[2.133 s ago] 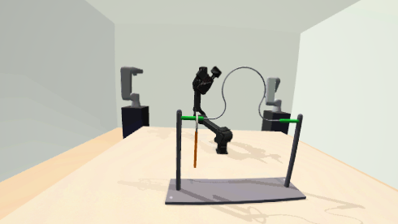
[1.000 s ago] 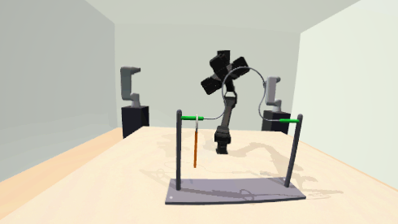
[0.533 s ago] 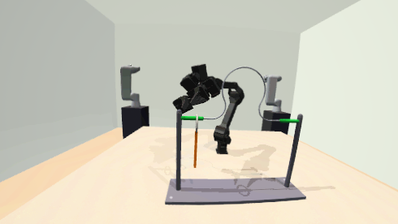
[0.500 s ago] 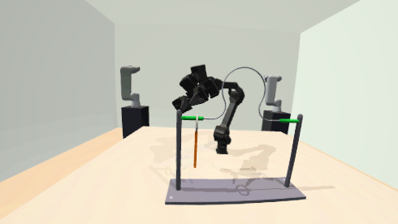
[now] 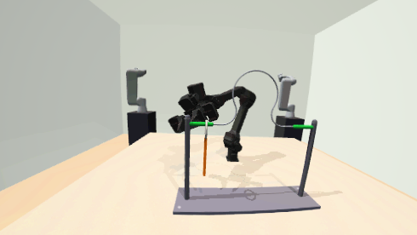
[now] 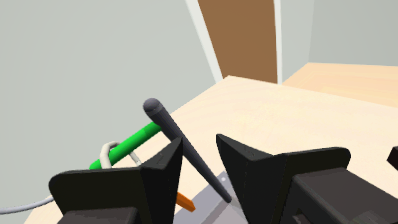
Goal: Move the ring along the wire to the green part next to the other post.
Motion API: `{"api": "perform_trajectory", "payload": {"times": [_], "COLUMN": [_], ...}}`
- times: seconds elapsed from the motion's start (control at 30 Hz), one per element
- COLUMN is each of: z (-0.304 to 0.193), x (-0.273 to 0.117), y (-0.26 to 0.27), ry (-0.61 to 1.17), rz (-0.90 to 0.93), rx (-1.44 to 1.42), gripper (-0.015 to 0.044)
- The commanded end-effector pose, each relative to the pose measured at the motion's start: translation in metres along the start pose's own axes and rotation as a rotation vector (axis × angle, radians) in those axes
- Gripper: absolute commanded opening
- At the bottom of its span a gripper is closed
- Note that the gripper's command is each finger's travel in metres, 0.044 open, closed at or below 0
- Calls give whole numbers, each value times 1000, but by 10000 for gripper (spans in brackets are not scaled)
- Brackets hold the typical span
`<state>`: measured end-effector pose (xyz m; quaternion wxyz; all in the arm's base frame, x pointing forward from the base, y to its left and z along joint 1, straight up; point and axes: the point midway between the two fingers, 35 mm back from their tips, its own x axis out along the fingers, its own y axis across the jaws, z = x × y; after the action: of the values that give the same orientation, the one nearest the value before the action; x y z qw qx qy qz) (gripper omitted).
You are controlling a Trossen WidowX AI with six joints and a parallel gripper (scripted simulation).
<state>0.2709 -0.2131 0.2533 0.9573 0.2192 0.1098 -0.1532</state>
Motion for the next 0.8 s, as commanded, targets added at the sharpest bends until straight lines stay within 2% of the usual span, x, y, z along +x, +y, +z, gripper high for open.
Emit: {"api": "perform_trajectory", "payload": {"times": [0.0, 0.33, 0.63, 0.77], "z": [-18, -90, -165, -182], "x": [7, 9, -24, -39], "y": [-16, -51, -51, -45], "ry": [0, -26, -96, -128], "rz": [38, 177, 309, 336], "rx": [-55, -229, -416, -473], "gripper": [160, 160, 160, 160]}}
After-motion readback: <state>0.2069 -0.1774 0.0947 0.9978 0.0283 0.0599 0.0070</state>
